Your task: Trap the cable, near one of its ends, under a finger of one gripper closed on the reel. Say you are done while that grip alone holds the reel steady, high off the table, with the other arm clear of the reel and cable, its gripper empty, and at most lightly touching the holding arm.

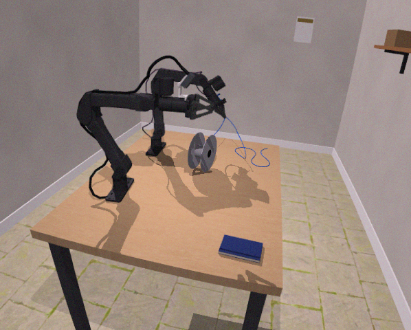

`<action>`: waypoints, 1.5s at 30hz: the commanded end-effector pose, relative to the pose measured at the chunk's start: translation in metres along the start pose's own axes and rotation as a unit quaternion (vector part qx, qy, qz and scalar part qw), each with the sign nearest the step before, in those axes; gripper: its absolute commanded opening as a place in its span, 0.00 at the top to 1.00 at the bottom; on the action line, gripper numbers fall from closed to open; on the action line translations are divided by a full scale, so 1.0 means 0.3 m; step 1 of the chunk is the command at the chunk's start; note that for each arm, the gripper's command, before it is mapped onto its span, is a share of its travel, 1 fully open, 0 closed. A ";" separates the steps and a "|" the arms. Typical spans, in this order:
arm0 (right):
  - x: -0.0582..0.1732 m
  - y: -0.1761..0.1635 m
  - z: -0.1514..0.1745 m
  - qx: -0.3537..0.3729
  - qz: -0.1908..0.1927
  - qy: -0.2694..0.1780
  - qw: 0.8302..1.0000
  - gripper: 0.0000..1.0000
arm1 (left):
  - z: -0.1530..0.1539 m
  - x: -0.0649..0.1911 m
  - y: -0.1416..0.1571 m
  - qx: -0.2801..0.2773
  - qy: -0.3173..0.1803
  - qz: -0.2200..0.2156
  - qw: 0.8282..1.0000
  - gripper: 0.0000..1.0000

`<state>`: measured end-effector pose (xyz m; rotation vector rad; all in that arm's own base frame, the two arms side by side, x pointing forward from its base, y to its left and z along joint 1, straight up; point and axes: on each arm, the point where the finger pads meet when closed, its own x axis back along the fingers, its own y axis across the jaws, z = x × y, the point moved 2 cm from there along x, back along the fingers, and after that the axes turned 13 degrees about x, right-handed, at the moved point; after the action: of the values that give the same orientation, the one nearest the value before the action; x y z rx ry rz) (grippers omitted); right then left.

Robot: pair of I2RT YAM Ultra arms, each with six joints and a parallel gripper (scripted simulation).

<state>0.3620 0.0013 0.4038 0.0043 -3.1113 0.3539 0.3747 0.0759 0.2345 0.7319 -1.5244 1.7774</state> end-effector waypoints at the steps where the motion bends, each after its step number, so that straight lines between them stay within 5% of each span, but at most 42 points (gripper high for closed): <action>1: -0.009 -0.004 0.011 0.001 0.004 0.003 1.000 0.00 | 0.007 0.052 -0.047 -0.013 -0.013 0.032 0.999 1.00; 26: -0.009 -0.004 0.011 0.001 0.004 0.003 1.000 0.00 | 0.007 0.065 -0.067 -0.015 -0.014 0.038 0.999 1.00; 45: -0.009 -0.003 0.011 0.001 0.004 0.003 1.000 0.25 | 0.007 0.065 -0.067 -0.015 -0.014 0.038 0.999 1.00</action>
<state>0.3620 0.0013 0.4038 0.0043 -3.1113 0.3539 0.3747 0.0757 0.2345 0.7328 -1.5243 1.7775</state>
